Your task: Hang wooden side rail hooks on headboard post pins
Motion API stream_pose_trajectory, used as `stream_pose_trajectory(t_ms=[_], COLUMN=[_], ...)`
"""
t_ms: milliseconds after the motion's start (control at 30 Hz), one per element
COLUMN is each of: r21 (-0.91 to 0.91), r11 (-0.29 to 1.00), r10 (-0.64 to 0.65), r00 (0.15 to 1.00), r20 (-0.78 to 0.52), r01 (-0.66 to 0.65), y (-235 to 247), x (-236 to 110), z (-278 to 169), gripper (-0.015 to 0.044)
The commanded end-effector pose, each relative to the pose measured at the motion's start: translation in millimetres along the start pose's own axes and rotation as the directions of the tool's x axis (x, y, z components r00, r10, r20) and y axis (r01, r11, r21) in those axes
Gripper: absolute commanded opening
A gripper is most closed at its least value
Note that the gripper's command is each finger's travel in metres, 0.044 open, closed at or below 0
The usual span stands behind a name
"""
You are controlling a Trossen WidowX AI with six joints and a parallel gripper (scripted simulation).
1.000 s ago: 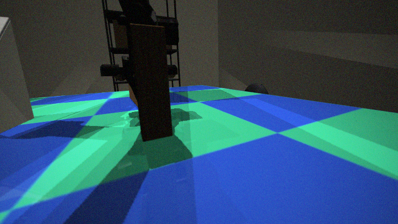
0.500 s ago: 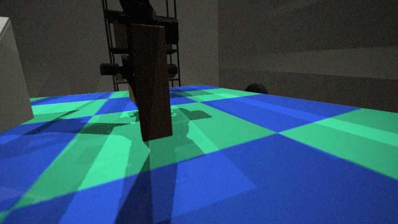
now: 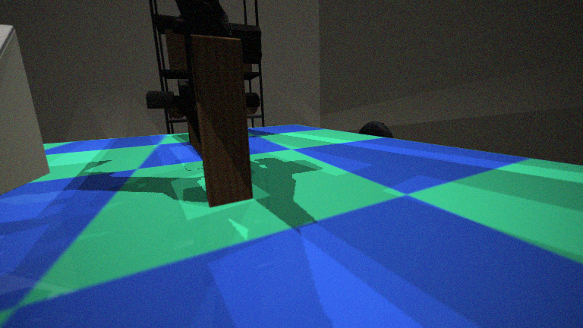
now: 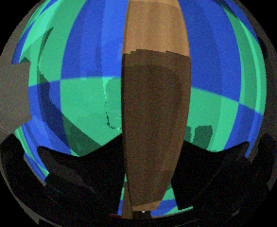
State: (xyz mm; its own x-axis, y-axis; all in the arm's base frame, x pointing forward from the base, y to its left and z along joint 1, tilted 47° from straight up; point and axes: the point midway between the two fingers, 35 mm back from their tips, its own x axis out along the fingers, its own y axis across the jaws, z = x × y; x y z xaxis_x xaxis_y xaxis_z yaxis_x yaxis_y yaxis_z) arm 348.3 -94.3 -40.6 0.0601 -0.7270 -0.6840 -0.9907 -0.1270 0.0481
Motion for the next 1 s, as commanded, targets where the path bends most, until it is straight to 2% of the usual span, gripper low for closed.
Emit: stream_pose_trajectory(t_ms=[0, 967], r21=[-0.005, -0.005], r11=[1.000, 1.000], r10=[-0.017, -0.017], r00=[1.000, 1.000], r20=[0.001, 0.001], r01=[0.017, 0.017], y=[-3.1, -1.8], x=[-7.1, -8.7], z=[0.8, -0.2], gripper=[0.0000, 0.0000])
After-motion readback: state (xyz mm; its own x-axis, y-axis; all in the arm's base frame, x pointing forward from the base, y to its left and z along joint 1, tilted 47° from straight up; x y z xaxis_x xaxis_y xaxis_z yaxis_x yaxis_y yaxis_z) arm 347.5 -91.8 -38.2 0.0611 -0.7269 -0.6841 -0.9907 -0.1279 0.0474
